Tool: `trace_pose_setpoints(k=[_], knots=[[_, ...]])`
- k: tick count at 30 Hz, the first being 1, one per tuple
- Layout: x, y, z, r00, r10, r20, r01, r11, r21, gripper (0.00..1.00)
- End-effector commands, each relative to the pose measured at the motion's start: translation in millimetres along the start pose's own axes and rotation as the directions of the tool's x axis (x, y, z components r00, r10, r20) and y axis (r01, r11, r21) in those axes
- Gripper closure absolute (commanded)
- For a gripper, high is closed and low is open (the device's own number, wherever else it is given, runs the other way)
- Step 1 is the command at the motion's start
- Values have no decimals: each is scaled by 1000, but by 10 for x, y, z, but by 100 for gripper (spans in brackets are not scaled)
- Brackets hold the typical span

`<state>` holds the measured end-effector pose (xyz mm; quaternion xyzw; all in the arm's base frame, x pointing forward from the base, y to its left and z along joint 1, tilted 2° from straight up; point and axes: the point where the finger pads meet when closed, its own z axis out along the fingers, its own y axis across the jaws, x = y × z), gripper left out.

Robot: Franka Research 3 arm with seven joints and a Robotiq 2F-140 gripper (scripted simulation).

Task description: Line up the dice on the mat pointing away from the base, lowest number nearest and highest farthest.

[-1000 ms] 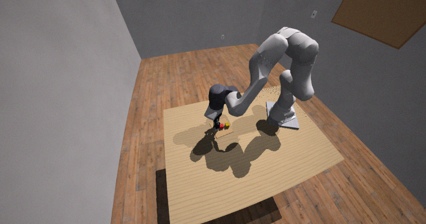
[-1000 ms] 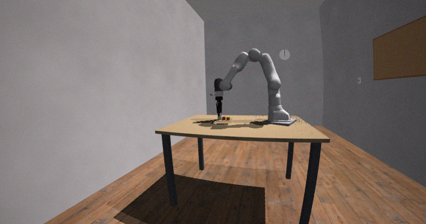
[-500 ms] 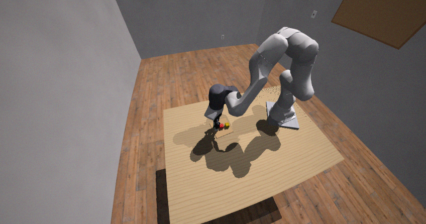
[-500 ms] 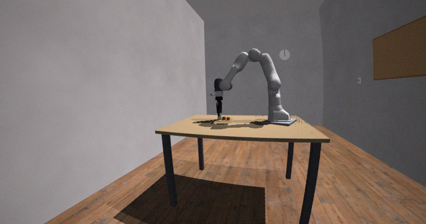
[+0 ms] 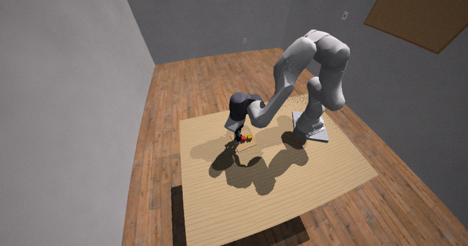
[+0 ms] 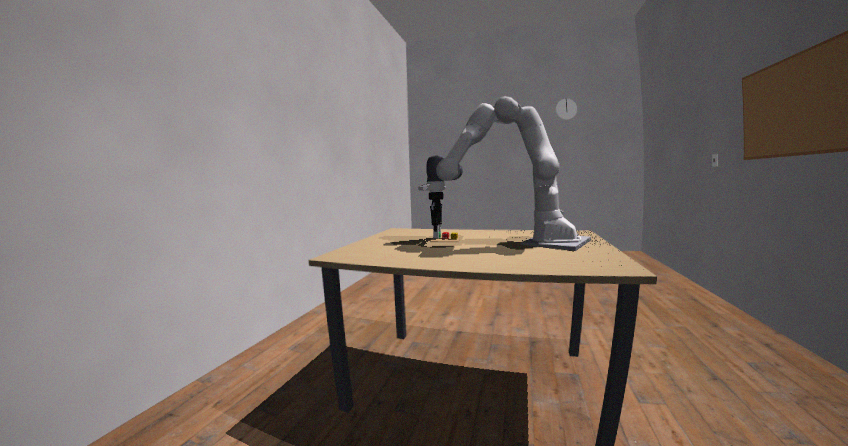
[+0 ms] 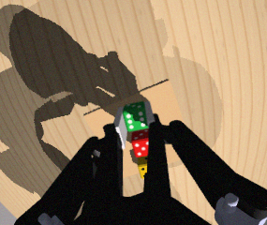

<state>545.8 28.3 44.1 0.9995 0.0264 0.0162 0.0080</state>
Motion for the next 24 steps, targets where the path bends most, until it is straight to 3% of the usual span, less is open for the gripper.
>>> trace_pose_setpoints(k=[1,7,24], knots=[[-5,-18,11,1000,4,0,-4,1000,2,84],[-5,-18,11,1000,4,0,-4,1000,2,84],[-5,-18,11,1000,4,0,-4,1000,2,72]])
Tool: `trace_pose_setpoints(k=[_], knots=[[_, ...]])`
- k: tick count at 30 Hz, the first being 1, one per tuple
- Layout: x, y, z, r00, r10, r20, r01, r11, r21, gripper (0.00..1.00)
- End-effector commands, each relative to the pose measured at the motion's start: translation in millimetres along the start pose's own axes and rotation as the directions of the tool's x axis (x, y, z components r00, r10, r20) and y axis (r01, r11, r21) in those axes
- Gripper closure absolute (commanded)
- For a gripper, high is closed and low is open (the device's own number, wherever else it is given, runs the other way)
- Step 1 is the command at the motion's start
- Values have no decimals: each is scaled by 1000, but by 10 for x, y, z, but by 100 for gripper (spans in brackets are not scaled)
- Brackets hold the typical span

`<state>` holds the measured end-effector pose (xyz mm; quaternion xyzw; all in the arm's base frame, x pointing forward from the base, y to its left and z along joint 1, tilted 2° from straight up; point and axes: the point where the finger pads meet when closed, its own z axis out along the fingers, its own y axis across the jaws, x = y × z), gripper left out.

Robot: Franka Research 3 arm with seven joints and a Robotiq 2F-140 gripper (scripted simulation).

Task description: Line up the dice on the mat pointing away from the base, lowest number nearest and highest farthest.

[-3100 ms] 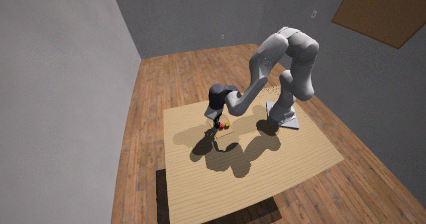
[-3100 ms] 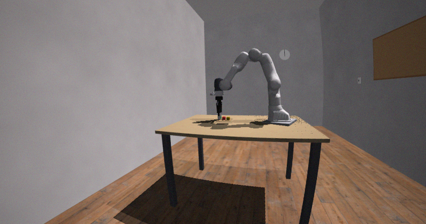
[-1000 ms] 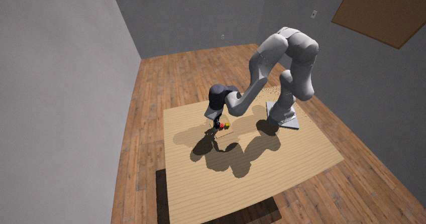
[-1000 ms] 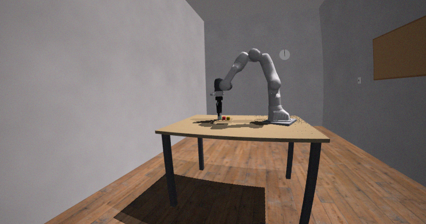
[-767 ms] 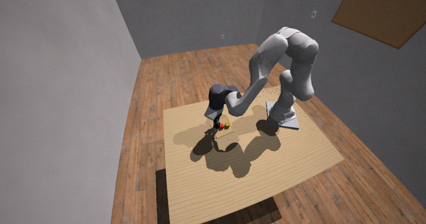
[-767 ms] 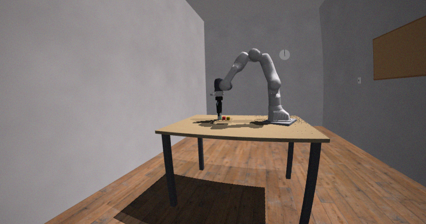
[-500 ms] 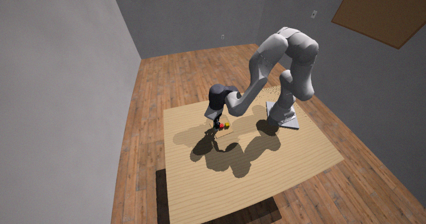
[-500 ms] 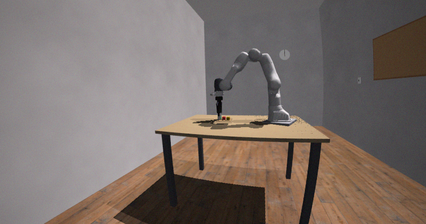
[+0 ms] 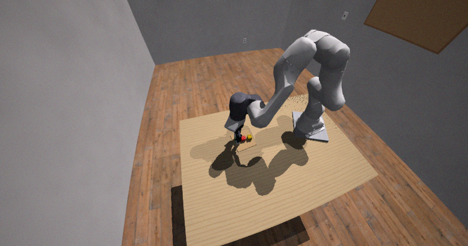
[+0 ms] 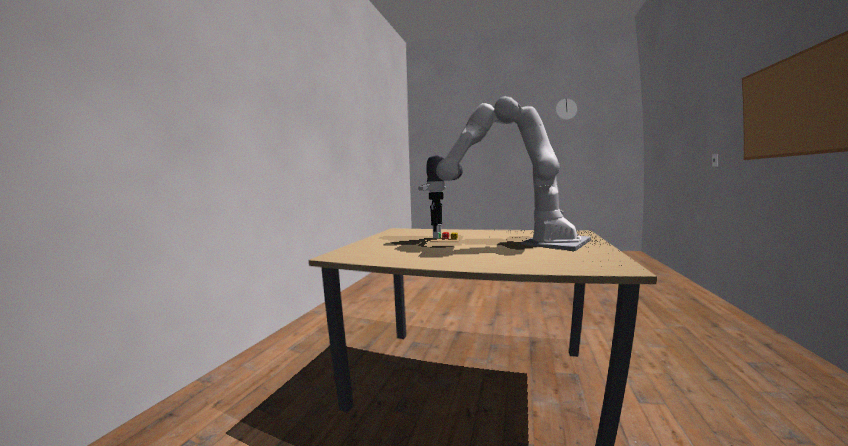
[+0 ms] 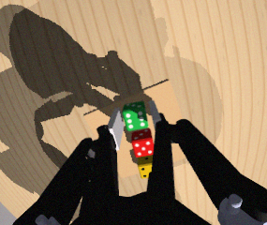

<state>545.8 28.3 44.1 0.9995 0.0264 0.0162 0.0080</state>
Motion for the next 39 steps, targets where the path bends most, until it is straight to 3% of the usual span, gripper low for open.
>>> trace_pose_setpoints(k=[1,15,28,39], knots=[[-5,-17,11,1000,4,1,-4,1000,2,72],[-5,-17,-59,1000,4,1,-4,1000,2,72],[-5,-16,-678,1000,4,1,-4,1000,2,72],[-5,-15,-888,1000,4,1,-4,1000,2,72]])
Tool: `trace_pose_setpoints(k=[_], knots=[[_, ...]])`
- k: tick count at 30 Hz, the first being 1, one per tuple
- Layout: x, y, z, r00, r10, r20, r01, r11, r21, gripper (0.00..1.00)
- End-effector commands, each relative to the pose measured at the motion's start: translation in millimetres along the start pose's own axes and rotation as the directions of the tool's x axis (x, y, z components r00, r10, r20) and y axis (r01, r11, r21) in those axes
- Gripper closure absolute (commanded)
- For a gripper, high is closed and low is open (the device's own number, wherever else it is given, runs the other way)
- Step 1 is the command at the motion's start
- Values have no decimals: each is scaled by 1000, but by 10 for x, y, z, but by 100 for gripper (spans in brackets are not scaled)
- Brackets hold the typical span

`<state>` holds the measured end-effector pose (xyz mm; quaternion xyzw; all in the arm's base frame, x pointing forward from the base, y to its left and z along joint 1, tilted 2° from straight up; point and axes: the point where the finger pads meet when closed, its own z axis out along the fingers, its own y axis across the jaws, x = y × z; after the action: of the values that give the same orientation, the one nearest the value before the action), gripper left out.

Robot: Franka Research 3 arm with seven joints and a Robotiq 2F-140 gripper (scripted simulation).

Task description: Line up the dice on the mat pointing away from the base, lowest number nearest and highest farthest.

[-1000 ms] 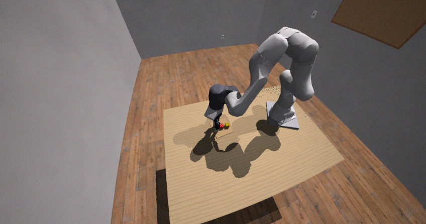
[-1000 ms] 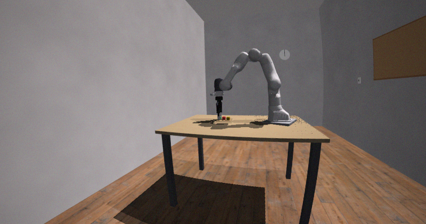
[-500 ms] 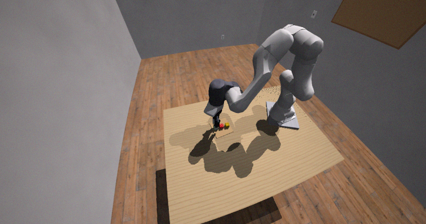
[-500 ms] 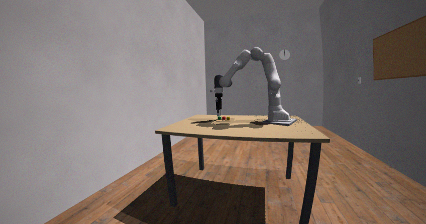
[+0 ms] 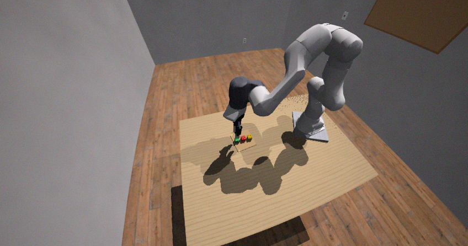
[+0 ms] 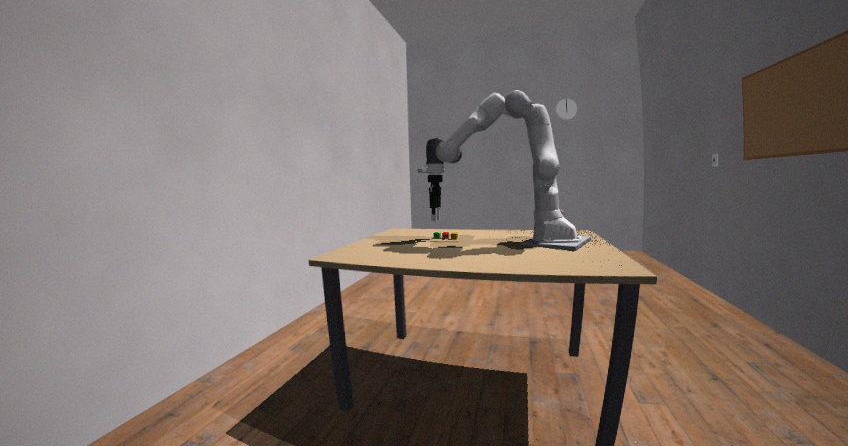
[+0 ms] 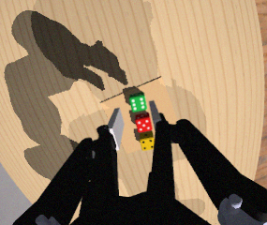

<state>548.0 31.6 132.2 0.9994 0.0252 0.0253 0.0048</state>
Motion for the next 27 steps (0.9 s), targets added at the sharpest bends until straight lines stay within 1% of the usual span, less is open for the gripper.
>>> trace_pose_setpoints(k=[1,2,27], knots=[[-56,2,-10,1000,1,19,-1,1000,-4,72],[-56,2,-10,1000,1,19,-1,1000,-4,0],[-56,2,-23,1000,1,19,-1,1000,-4,0]])
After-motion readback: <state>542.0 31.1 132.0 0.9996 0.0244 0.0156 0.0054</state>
